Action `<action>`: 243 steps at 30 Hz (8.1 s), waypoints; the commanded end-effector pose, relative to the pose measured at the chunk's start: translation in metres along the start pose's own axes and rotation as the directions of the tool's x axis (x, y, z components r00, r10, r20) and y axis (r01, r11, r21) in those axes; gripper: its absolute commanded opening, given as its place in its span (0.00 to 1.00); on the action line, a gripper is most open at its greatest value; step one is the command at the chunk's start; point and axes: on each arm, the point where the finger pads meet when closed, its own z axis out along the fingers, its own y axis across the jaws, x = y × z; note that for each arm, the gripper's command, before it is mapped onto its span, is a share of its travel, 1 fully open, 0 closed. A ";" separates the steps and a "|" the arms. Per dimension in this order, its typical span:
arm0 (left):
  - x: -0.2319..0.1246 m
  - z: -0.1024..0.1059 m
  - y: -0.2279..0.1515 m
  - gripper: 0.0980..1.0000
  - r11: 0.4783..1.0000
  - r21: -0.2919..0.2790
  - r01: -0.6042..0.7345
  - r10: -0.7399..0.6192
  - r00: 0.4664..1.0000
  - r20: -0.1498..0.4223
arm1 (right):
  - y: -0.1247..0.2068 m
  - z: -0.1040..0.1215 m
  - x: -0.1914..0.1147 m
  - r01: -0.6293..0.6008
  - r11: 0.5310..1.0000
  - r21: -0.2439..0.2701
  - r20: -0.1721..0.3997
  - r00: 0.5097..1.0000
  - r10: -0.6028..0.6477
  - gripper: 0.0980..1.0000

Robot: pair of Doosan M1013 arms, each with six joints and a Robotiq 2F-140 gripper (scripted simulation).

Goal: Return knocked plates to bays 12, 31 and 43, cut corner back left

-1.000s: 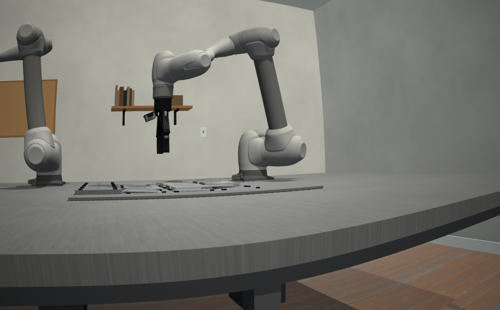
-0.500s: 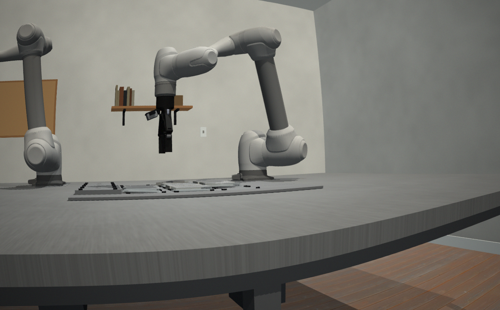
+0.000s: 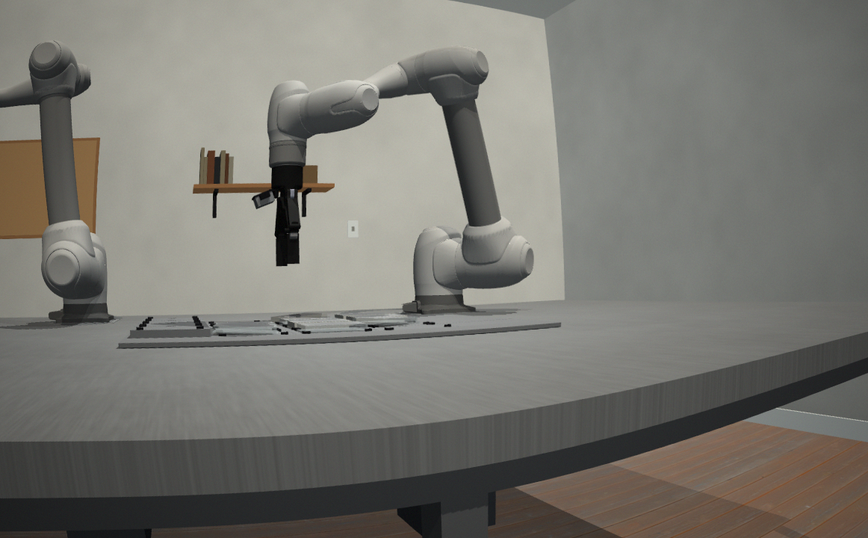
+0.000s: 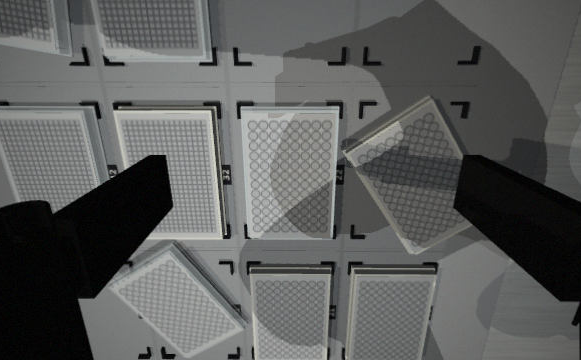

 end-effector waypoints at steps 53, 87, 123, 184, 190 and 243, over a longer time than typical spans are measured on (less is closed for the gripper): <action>-0.076 -0.001 0.000 1.00 1.000 0.001 0.000 0.000 1.000 -0.001 | 0.000 -0.001 0.000 0.000 1.000 0.000 -0.001 1.000 0.000 1.00; -0.164 -0.001 0.000 1.00 1.000 0.001 0.000 0.000 1.000 -0.001 | 0.000 -0.001 0.000 0.000 1.000 0.000 -0.001 1.000 0.000 1.00; -0.164 -0.001 0.000 1.00 1.000 0.001 0.000 0.000 1.000 -0.001 | 0.000 -0.001 0.000 0.000 1.000 0.000 -0.001 1.000 0.000 1.00; -0.164 -0.001 -0.107 1.00 1.000 0.001 0.000 0.000 1.000 0.000 | 0.000 -0.001 0.000 0.000 1.000 0.000 -0.001 1.000 0.000 1.00; -0.164 -0.001 -0.107 1.00 1.000 0.001 0.000 0.000 1.000 0.000 | 0.000 -0.001 0.000 0.000 1.000 0.000 -0.001 1.000 0.000 1.00; -0.012 -0.001 -0.107 1.00 1.000 0.001 0.000 0.000 1.000 -0.001 | 0.000 -0.001 0.000 0.000 1.000 0.000 -0.001 1.000 0.000 1.00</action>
